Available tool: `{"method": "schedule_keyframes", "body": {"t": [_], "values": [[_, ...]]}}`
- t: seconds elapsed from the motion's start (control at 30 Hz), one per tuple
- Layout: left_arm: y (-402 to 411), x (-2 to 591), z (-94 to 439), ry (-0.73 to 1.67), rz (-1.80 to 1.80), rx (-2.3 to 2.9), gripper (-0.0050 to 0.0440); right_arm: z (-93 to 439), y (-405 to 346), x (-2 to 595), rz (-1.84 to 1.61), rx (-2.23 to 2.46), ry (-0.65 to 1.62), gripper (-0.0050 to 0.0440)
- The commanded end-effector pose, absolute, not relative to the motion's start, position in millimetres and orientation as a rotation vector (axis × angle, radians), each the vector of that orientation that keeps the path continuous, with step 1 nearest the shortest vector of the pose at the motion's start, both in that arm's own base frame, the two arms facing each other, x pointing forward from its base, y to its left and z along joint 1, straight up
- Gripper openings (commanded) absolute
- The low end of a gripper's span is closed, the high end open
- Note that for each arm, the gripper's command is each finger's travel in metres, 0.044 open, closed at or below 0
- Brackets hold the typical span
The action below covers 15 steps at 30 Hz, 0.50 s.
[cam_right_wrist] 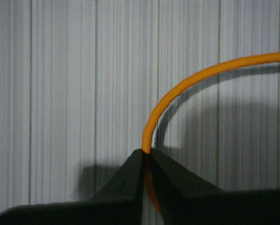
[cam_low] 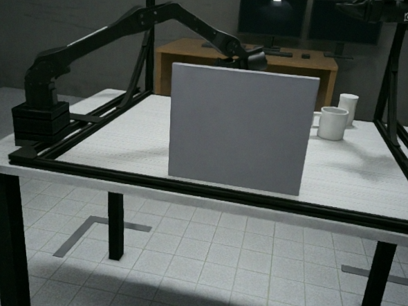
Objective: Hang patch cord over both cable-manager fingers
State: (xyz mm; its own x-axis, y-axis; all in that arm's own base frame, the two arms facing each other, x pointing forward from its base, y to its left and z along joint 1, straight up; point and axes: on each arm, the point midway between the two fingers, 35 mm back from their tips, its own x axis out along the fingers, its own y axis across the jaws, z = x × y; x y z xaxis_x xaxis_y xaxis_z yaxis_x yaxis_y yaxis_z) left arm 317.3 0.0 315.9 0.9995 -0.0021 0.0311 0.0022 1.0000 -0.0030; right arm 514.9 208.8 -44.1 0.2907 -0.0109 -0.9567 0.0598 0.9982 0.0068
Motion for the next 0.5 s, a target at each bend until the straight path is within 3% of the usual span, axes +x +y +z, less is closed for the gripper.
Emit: {"method": "schedule_keyframes", "body": {"t": [0.0,0.47], "values": [[0,316,323,-0.05,0.0,0.0,0.044,-5,215,526,-0.03,0.067,1.205,0.002],[0,316,323,-0.05,0.0,0.0,0.044,19,216,527,-0.032,0.069,1.183,0.002]]}}
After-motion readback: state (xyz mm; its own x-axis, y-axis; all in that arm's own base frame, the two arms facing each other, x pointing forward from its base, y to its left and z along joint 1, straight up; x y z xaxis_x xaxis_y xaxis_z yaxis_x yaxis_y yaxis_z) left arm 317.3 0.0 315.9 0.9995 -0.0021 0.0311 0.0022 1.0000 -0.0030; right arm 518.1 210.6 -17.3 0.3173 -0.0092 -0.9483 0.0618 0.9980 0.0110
